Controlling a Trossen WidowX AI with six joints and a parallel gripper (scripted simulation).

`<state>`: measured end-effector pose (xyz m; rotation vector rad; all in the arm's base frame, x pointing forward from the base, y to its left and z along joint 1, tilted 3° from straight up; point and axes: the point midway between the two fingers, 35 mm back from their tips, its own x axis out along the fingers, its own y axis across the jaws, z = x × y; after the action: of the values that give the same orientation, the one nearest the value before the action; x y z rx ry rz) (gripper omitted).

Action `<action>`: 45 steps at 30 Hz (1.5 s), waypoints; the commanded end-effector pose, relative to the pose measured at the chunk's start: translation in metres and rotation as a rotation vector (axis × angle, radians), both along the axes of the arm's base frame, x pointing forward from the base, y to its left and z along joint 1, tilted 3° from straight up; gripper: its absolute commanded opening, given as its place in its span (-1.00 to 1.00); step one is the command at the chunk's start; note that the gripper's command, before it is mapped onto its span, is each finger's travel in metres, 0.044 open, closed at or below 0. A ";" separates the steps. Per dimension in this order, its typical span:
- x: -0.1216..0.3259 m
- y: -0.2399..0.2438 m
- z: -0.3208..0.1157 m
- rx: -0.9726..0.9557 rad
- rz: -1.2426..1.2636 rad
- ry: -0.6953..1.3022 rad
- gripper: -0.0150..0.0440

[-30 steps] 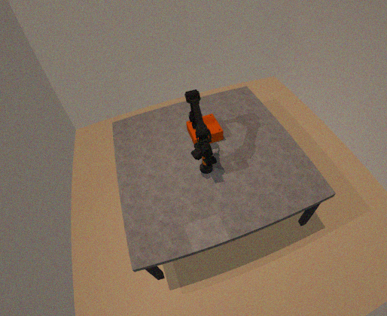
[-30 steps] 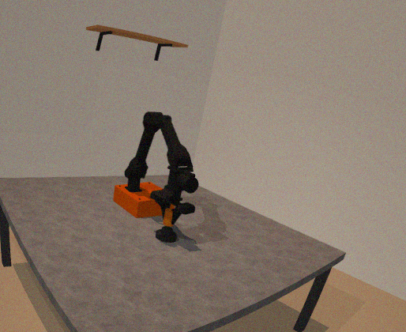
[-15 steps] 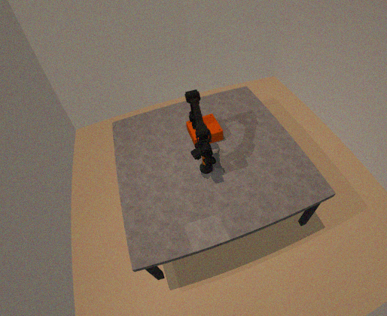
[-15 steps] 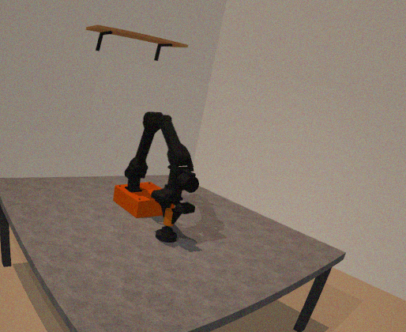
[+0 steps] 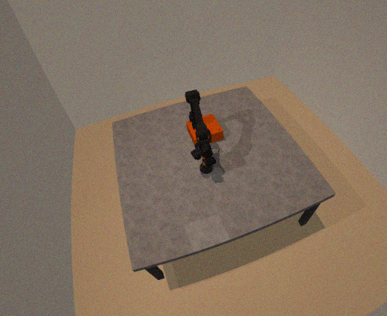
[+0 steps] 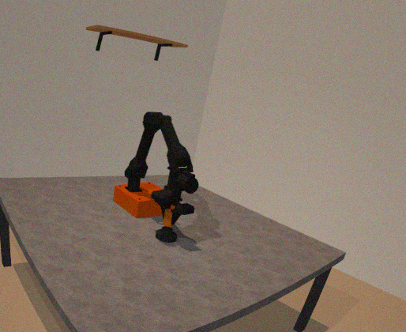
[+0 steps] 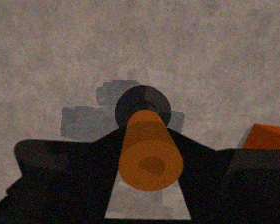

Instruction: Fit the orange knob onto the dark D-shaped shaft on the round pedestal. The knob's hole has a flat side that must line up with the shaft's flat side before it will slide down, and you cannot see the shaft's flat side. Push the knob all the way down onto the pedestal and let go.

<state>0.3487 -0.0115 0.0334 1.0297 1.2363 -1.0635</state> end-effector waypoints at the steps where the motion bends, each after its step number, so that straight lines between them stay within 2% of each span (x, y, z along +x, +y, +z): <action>1: 0.001 0.000 -0.001 -0.002 -0.004 -0.002 -0.49; 29: 0.001 -0.001 -0.015 0.000 -0.002 0.000 -0.49; 45: 0.001 -0.001 -0.015 0.000 -0.002 0.000 0.93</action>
<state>0.3496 -0.0123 0.0182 1.0315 1.2355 -1.0654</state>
